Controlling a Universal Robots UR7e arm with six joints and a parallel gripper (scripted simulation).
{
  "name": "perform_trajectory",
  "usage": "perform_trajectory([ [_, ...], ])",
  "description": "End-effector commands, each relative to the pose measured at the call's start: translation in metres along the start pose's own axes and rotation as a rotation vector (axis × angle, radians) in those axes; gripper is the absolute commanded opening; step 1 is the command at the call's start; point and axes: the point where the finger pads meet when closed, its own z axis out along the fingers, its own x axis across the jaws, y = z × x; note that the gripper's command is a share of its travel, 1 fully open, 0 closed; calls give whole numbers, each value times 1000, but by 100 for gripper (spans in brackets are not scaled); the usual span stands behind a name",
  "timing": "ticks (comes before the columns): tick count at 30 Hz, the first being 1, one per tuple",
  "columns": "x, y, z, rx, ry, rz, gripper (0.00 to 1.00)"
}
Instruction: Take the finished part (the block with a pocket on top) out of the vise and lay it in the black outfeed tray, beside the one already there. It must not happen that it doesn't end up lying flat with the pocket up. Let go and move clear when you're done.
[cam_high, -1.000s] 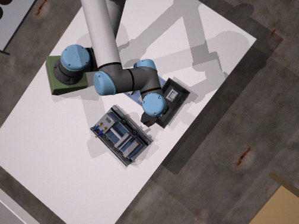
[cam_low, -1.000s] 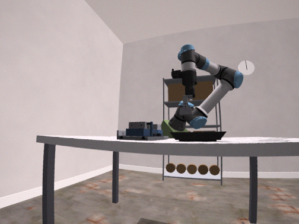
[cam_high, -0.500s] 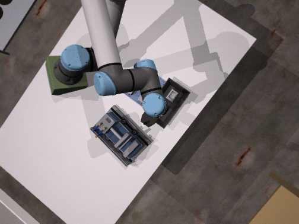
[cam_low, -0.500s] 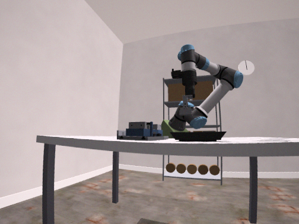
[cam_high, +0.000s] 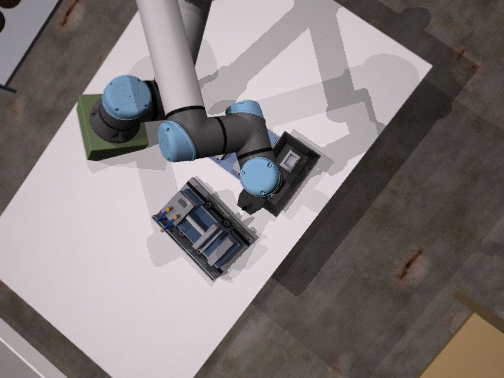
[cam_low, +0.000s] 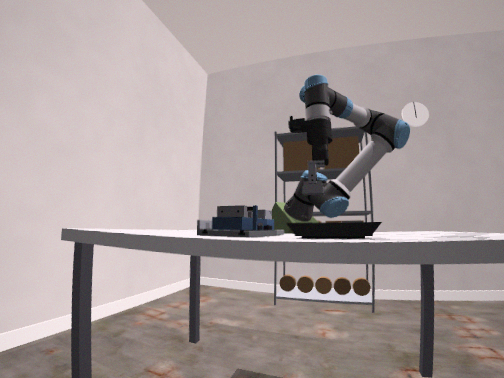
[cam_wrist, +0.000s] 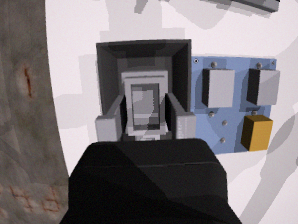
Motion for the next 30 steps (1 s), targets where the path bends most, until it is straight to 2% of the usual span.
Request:
perform_trajectory([
  [1, 0, 0, 0, 0, -1, 0, 0],
  [30, 0, 0, 3, 0, -1, -1, 0],
])
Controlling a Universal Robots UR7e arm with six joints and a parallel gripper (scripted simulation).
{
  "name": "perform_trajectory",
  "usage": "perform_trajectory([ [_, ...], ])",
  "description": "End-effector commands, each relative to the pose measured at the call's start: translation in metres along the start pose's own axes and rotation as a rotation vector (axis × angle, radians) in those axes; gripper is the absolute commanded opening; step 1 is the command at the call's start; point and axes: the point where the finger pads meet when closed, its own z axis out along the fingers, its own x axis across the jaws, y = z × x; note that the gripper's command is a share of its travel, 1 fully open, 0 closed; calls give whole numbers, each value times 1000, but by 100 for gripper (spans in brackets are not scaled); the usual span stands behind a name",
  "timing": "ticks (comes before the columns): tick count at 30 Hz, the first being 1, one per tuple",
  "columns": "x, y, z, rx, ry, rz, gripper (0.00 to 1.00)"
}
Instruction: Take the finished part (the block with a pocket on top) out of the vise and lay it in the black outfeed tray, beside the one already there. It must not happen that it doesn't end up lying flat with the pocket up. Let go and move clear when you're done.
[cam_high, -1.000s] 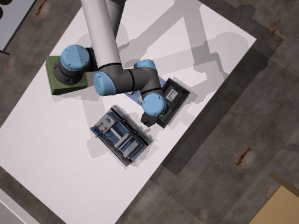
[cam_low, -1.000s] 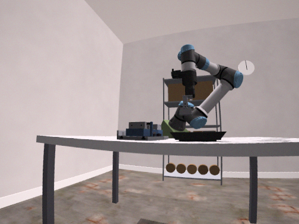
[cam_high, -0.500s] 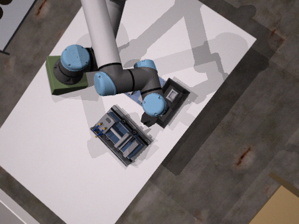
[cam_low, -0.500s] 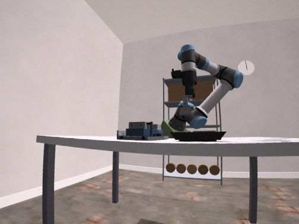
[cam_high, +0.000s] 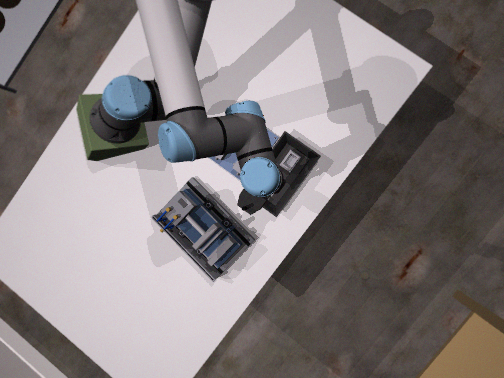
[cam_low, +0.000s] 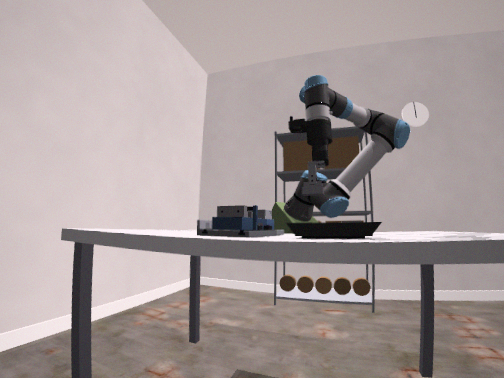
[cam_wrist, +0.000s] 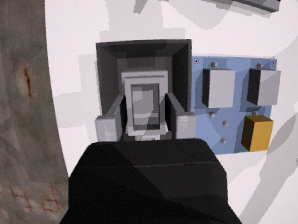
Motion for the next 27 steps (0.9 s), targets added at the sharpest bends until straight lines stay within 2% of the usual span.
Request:
perform_trajectory([
  [1, 0, 0, 2, 0, -1, -1, 0],
  [19, 0, 0, 19, 0, -1, -1, 0],
  [27, 0, 0, 34, 0, -1, -1, 0],
])
